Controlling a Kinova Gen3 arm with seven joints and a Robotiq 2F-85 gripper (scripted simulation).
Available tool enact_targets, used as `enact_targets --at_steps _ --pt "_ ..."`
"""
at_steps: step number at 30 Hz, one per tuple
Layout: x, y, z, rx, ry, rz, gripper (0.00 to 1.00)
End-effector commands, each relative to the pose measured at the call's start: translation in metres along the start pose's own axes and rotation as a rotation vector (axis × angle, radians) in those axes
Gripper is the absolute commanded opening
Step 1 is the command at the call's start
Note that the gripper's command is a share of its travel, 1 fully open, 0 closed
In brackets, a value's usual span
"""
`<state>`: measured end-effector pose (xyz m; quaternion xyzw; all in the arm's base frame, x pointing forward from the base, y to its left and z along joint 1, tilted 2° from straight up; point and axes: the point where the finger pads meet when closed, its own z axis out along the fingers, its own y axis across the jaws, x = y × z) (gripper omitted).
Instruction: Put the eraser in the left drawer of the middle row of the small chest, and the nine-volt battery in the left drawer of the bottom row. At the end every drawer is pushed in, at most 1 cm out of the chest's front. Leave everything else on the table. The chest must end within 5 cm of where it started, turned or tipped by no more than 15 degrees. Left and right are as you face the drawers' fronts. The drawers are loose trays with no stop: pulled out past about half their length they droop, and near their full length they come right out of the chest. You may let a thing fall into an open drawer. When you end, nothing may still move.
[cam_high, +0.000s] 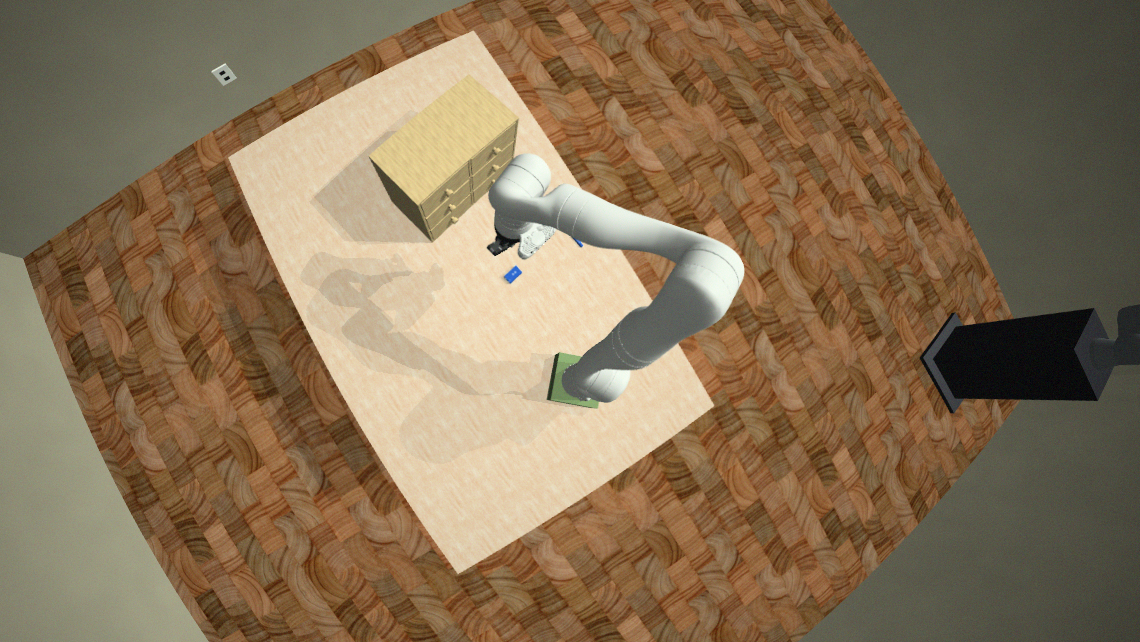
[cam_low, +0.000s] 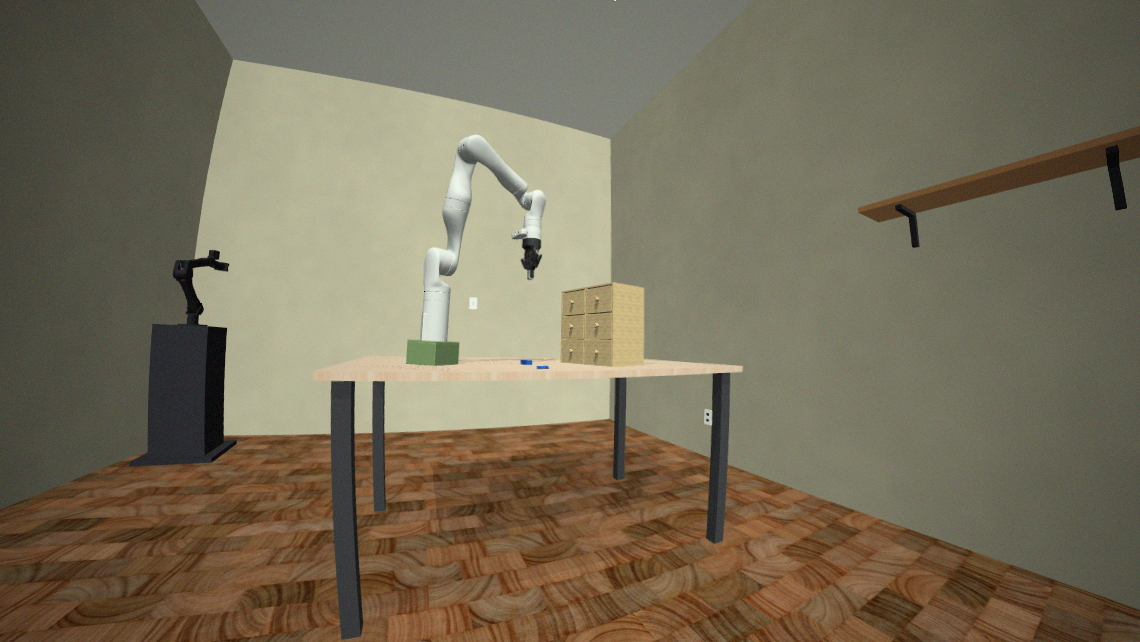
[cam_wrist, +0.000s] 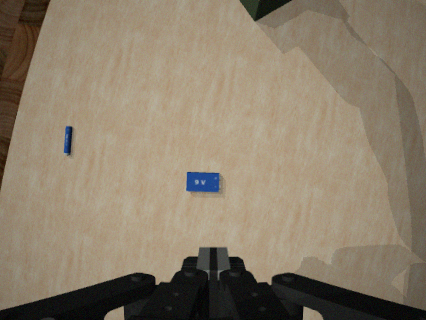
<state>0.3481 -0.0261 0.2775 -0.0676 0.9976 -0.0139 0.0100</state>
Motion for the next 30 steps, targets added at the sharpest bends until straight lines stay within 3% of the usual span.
enact_targets --at_steps 1,19,21,25,30 --pt "0.0 0.0 0.0 0.0 -0.001 0.0 0.0" --pt "0.0 0.0 0.0 0.0 -0.001 0.0 0.0" --pt "-0.004 0.001 0.01 0.0 -0.002 -0.002 0.0" --pt "-0.013 0.0 0.047 0.0 -0.001 -0.001 0.0" --pt "-0.014 0.0 0.051 0.0 -0.001 0.0 0.0"
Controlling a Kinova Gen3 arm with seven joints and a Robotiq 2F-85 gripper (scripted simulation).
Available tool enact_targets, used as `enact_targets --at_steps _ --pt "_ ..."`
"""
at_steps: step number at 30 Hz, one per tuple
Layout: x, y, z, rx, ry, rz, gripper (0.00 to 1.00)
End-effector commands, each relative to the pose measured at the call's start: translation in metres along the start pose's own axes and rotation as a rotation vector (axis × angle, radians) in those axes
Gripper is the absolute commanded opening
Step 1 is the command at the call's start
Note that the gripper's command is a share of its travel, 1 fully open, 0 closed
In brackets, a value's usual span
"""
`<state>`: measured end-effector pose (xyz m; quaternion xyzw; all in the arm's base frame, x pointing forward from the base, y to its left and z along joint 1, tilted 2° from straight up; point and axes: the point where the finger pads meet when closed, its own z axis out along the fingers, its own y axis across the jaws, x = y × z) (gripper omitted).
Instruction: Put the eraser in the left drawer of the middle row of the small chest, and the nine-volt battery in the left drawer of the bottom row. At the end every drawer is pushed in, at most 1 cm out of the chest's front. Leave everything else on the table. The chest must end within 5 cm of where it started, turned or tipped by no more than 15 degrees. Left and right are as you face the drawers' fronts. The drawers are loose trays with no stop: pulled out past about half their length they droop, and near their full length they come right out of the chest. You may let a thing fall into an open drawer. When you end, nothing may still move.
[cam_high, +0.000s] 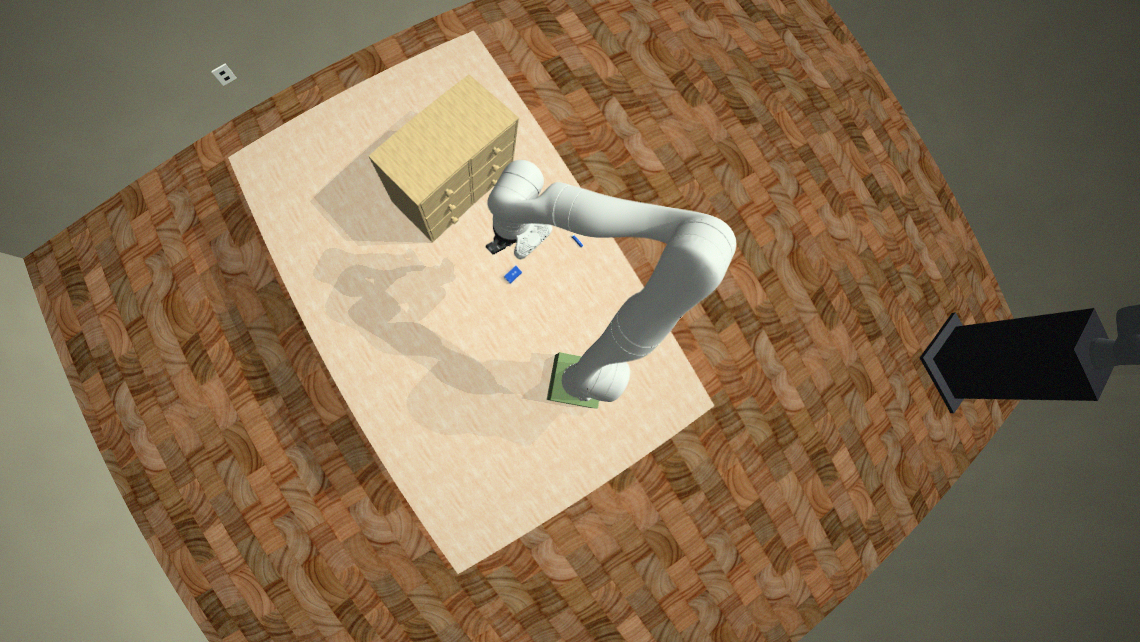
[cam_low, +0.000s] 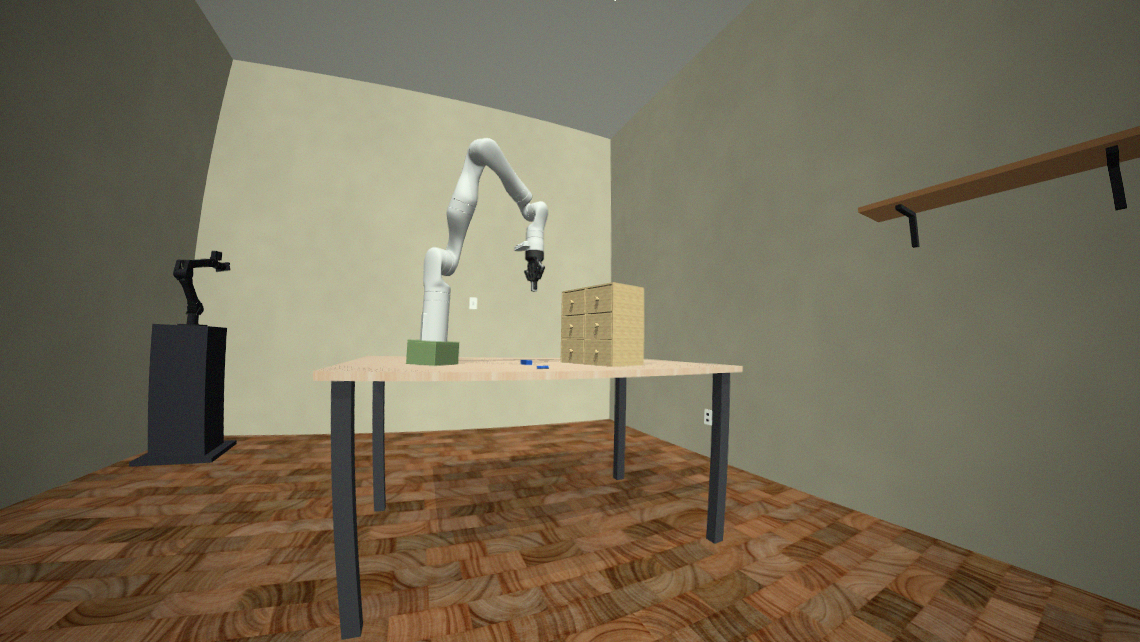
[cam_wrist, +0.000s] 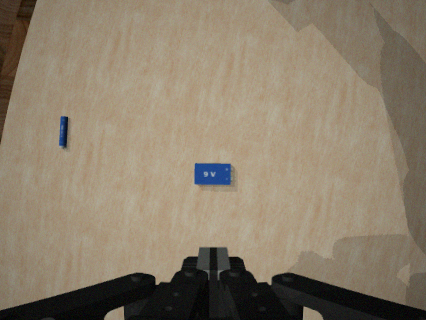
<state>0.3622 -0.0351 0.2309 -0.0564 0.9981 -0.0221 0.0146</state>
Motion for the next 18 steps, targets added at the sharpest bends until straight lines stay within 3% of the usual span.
enact_targets --at_steps 1,18 --pt "-0.0017 0.0093 0.0041 -0.017 0.007 -0.022 0.0" --pt "-0.0028 0.0094 0.0055 -0.017 -0.002 -0.022 0.0"
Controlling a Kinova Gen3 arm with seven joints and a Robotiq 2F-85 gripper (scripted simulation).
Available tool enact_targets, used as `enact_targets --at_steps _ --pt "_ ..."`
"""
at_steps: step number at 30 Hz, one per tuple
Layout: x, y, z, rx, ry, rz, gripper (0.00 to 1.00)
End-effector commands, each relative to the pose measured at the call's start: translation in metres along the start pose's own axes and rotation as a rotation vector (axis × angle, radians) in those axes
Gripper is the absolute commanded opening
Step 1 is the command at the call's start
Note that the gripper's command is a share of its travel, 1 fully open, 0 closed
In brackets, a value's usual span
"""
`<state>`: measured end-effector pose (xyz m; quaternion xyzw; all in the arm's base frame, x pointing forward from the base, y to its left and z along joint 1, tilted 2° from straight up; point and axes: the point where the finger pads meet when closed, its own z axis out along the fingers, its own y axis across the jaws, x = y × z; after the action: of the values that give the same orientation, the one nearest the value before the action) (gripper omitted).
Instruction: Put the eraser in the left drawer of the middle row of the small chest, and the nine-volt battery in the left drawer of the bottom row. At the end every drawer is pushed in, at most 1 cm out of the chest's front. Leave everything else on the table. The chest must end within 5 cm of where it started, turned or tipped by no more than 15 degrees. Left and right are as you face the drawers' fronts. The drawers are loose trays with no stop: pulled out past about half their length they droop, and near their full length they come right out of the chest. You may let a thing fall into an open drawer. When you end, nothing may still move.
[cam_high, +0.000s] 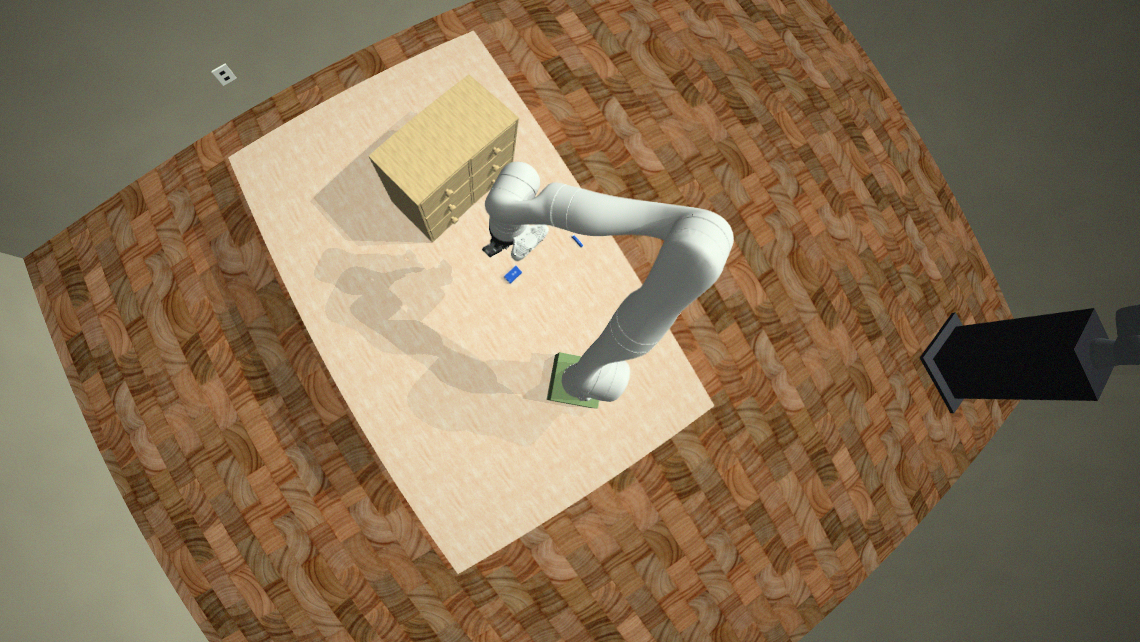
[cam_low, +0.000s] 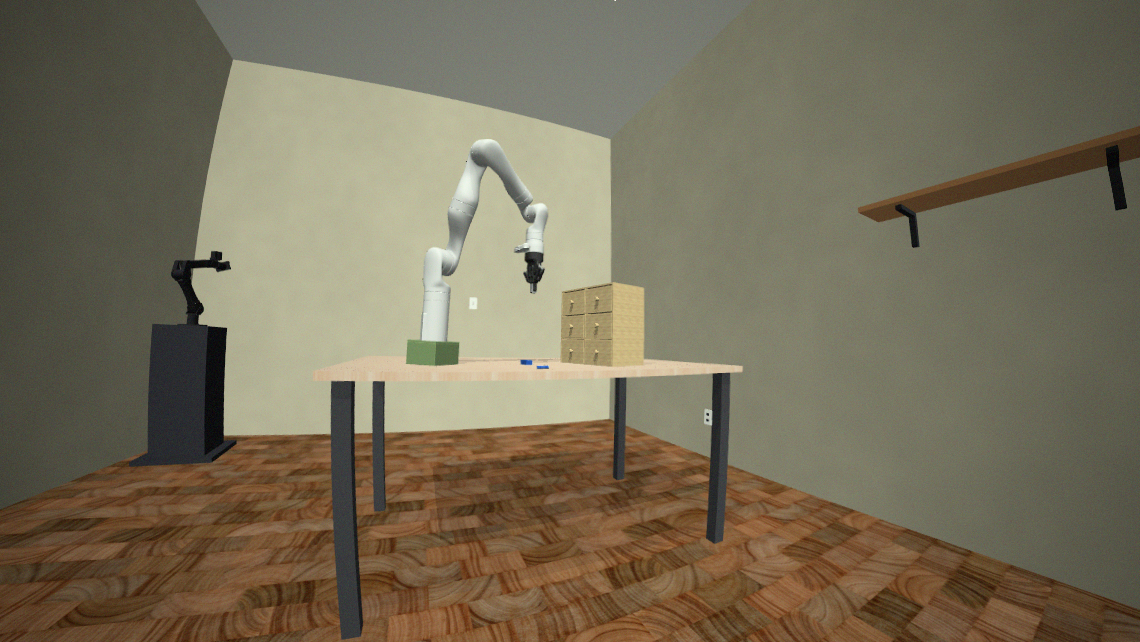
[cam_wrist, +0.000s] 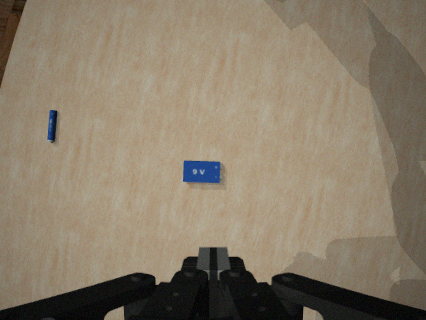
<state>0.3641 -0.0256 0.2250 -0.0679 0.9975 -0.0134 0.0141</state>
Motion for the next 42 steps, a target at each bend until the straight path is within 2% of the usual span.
enact_targets --at_steps 1,19,42 --pt "0.0 0.0 0.0 0.001 -0.001 0.0 0.0" --pt "-0.005 0.0 0.006 0.001 -0.041 0.0 0.0" --pt "-0.02 0.0 0.025 0.0 -0.156 0.0 0.0"
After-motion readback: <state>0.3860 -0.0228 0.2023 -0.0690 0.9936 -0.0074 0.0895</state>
